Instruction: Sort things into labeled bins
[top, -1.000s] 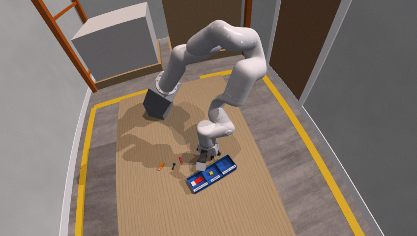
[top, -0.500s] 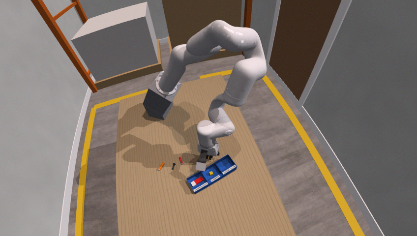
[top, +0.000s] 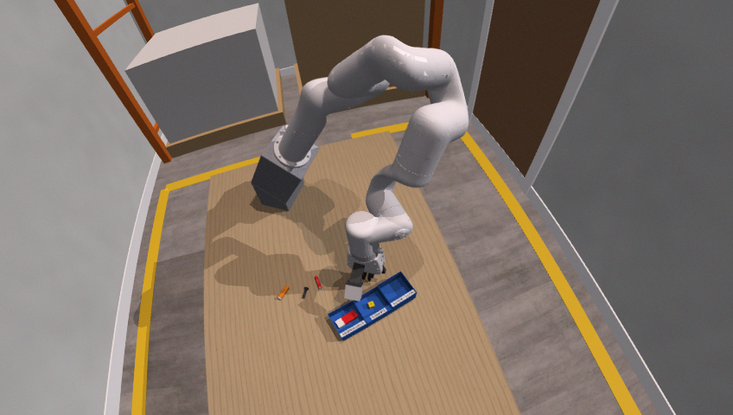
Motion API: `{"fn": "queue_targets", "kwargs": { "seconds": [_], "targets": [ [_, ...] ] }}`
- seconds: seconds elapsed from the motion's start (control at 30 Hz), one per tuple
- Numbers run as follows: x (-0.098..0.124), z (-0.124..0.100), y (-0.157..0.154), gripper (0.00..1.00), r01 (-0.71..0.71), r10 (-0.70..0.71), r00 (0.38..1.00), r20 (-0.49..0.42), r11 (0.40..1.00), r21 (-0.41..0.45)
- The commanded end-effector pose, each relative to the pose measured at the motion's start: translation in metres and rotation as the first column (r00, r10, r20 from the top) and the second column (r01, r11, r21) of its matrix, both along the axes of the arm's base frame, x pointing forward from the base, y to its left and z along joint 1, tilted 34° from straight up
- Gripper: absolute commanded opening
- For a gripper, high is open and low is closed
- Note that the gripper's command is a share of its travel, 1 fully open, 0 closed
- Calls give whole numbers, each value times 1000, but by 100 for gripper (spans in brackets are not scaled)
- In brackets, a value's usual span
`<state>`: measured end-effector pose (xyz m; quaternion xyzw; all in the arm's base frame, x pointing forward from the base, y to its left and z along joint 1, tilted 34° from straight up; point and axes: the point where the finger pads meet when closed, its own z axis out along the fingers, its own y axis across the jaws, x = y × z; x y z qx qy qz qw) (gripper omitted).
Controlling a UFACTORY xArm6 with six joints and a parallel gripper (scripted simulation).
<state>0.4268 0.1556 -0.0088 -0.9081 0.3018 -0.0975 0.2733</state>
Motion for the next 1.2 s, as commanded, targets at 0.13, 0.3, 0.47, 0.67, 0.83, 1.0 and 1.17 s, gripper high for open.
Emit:
{"fn": "queue_targets", "kwargs": {
  "seconds": [0.13,0.3,0.47,0.67,0.83,1.0,1.17],
  "targets": [
    [-2,6,-3,0,1,-1,1000,2,1000,0],
    [-5,15,-7,0,1,-1,1000,2,1000,0],
    [-11,28,-15,0,1,-1,1000,2,1000,0],
    [-18,45,-23,0,1,-1,1000,2,1000,0],
    [-20,51,-26,0,1,-1,1000,2,1000,0],
    [-20,51,-26,0,1,-1,1000,2,1000,0],
    [-21,54,-28,0,1,-1,1000,2,1000,0]
  ]
}}
